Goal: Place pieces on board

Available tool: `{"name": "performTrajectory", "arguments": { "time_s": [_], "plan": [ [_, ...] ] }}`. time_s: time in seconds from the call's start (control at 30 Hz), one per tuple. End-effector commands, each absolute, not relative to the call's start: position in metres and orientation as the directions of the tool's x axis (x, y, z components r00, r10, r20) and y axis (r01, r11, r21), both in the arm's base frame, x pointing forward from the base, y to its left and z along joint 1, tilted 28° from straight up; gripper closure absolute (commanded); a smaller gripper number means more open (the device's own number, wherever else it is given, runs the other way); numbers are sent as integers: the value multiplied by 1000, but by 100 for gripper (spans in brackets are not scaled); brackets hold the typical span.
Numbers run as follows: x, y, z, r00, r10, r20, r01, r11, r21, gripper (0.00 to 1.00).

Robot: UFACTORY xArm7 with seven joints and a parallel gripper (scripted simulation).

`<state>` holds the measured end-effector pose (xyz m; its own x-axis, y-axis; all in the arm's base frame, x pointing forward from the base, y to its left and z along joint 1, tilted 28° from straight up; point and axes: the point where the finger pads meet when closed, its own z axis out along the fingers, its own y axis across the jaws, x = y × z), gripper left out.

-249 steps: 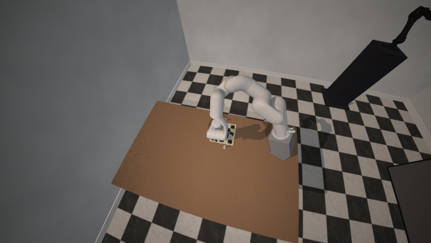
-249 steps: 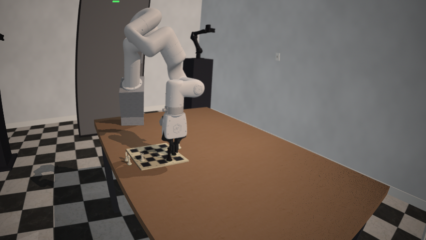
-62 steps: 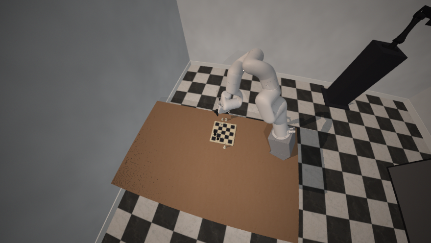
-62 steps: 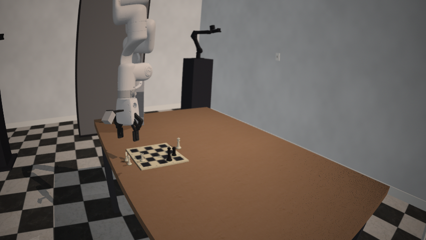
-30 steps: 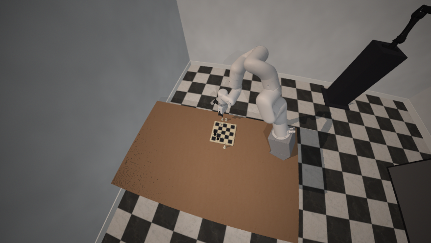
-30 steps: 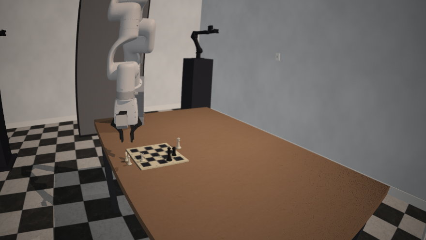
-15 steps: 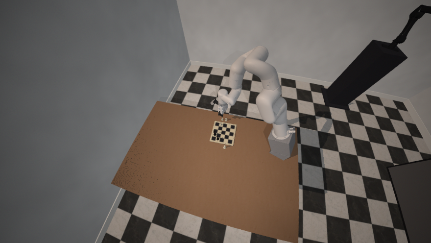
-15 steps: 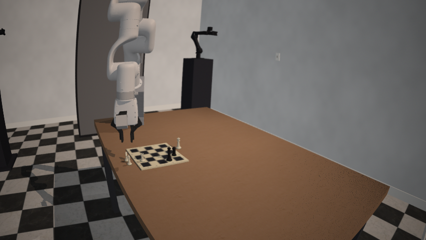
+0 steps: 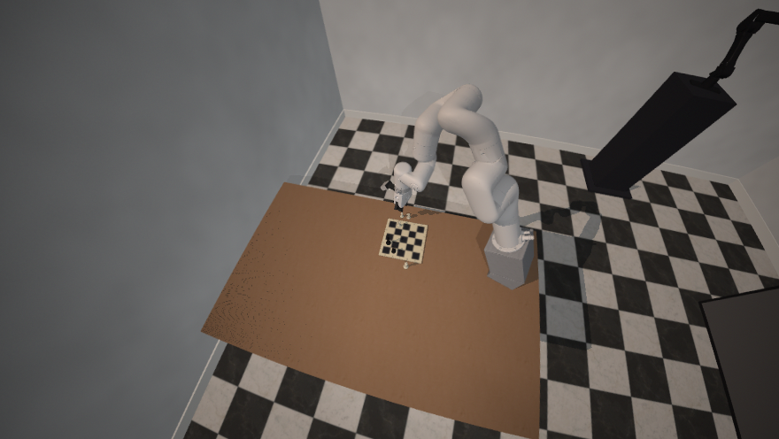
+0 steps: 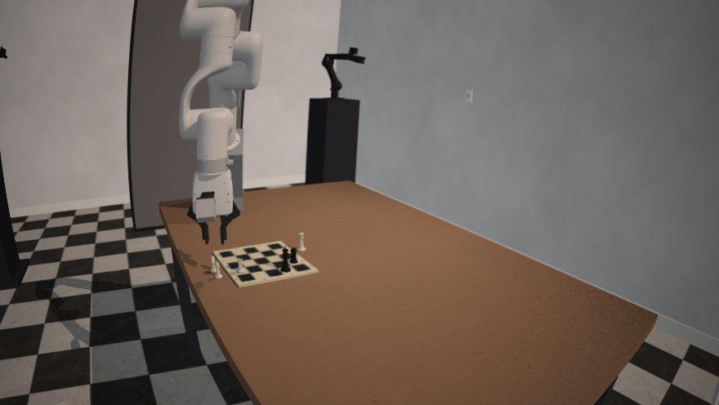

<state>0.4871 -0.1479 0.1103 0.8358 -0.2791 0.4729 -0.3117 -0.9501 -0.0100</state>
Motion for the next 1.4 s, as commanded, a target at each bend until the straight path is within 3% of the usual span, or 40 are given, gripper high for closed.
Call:
{"name": "performTrajectory", "arguments": {
  "time_s": [0.0, 1.37],
  "plan": [
    [490, -149, 108, 834, -279, 476, -312, -950, -9, 63],
    [507, -153, 75, 834, -279, 476, -312, -950, -9, 63]
  ]
}}
